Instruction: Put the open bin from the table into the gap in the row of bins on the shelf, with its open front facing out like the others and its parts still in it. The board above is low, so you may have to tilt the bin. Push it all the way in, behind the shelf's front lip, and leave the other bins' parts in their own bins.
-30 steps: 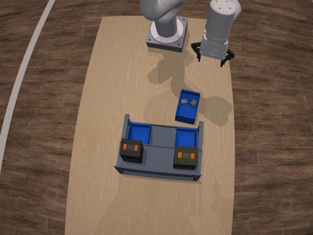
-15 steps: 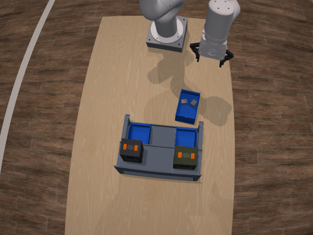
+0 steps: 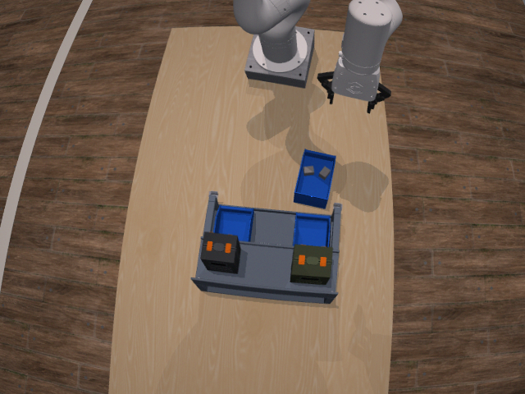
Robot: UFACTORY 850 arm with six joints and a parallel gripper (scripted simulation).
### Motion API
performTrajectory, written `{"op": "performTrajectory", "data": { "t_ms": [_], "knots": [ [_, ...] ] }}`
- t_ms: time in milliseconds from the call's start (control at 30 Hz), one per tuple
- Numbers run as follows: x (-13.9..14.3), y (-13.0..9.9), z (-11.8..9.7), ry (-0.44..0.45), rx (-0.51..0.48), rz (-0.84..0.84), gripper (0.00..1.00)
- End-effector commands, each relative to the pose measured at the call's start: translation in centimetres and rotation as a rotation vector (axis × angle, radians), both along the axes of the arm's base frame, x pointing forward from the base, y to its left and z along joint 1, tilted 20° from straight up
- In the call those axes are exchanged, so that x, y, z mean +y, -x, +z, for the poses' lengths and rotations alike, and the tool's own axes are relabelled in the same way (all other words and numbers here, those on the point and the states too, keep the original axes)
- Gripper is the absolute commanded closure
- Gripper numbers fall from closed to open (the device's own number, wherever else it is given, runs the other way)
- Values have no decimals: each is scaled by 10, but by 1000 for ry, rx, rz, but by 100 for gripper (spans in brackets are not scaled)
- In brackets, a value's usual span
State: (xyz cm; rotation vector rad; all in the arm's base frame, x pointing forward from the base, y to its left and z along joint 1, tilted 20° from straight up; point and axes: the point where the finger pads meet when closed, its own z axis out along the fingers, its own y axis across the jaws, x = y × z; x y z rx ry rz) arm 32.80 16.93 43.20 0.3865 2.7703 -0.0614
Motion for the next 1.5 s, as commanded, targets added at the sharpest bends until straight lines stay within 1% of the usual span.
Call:
{"op": "performTrajectory", "data": {
  "t_ms": [0,900,1067,1467],
  "knots": [
    [-1,-1,1,-1,-1,0,0],
    [-2,-1,1,-1,-1,0,0],
    [-7,-17,-46,-1,-1,0,0],
    [-7,-17,-46,-1,-1,0,0]
  ]
}}
